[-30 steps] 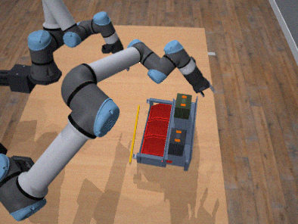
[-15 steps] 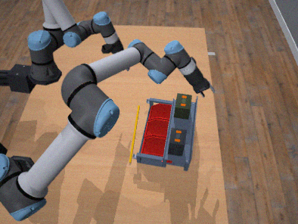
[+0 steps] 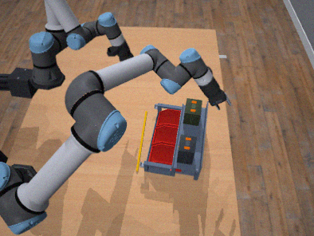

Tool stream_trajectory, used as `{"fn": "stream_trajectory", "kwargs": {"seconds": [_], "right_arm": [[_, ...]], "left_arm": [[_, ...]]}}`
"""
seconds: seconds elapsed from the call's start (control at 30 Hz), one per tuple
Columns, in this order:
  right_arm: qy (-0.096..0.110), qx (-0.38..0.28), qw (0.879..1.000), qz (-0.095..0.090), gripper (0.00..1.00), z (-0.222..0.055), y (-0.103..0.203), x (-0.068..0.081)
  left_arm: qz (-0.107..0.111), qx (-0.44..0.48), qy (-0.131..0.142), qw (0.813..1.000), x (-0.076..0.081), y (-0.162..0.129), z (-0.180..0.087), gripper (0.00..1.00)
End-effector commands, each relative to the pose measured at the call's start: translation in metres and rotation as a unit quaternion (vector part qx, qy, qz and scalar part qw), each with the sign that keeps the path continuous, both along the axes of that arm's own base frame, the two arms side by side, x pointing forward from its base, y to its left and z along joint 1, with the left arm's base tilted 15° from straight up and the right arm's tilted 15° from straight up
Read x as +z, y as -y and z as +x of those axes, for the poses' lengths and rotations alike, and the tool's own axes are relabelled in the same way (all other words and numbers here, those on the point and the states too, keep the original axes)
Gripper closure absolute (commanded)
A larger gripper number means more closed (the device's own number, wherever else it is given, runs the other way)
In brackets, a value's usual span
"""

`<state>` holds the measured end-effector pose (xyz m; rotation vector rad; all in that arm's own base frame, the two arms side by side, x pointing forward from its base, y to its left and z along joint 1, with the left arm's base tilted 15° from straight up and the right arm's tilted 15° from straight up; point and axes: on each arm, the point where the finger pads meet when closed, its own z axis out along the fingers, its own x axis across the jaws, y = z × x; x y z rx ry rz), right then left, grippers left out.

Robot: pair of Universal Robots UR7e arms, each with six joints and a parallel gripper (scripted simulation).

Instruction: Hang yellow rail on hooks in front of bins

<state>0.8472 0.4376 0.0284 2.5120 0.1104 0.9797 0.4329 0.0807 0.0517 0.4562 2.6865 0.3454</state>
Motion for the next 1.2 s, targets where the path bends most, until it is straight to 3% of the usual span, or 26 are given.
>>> {"fn": "stream_trajectory", "kwargs": {"seconds": [0.0, 0.2, 0.27, 0.47, 0.67, 0.77, 0.83, 1.17], "right_arm": [[-0.010, -0.005, 1.000, -0.005, 0.00, 0.010, 0.032, 0.011], [-0.033, -0.016, 0.999, -0.015, 0.00, 0.027, 0.097, 0.030], [-0.033, -0.016, 0.999, -0.015, 0.00, 0.027, 0.097, 0.030], [-0.064, -0.029, 0.997, -0.026, 0.00, 0.039, 0.185, 0.054], [-0.101, -0.043, 0.993, -0.035, 0.00, 0.040, 0.294, 0.083], [-0.122, -0.050, 0.991, -0.037, 0.00, 0.033, 0.355, 0.098], [-0.122, -0.050, 0.991, -0.037, 0.00, 0.033, 0.355, 0.098], [-0.194, -0.070, 0.978, -0.034, 0.00, -0.030, 0.554, 0.149]], "left_arm": [[0.000, 0.000, 0.001, 1.000, 0.000, 0.000, 0.000, 0.00], [0.000, 0.000, 0.001, 1.000, 0.000, 0.000, 0.000, 0.00], [0.000, 0.000, 0.001, 1.000, 0.000, 0.000, 0.000, 0.00], [0.000, 0.000, 0.001, 1.000, 0.000, 0.000, 0.000, 0.00], [0.000, 0.000, 0.001, 1.000, 0.000, 0.000, 0.000, 0.00], [0.000, 0.000, 0.001, 1.000, 0.000, 0.000, 0.000, 0.00], [0.000, 0.000, 0.001, 1.000, 0.000, 0.000, 0.000, 0.00], [0.000, 0.000, 0.001, 1.000, 0.000, 0.000, 0.000, 0.00]]}}
